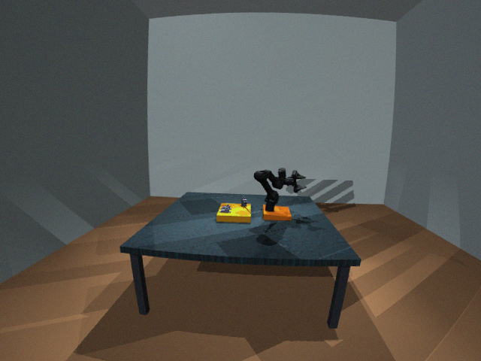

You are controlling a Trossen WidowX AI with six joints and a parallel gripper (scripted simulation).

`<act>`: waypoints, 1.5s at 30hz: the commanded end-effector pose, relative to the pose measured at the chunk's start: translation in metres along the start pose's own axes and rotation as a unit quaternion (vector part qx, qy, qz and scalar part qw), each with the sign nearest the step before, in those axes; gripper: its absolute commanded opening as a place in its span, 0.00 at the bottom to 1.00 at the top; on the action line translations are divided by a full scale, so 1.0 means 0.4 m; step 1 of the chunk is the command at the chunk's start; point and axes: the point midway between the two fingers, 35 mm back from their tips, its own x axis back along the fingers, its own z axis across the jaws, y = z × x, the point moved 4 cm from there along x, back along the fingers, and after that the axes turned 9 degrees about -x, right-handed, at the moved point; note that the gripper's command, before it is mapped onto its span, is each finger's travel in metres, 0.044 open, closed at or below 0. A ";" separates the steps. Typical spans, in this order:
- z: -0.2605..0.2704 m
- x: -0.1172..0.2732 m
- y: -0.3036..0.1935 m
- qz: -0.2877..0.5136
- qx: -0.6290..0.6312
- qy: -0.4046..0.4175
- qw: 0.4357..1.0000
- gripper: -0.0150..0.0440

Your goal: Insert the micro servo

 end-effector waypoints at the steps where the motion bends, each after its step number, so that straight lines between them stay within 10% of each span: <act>1: 0.033 0.015 0.040 -0.040 0.045 0.037 0.997 1.00; 22: 0.177 0.179 0.214 -0.269 0.250 0.195 0.910 1.00; 45: 0.262 0.471 0.276 -0.517 0.432 0.284 0.682 1.00</act>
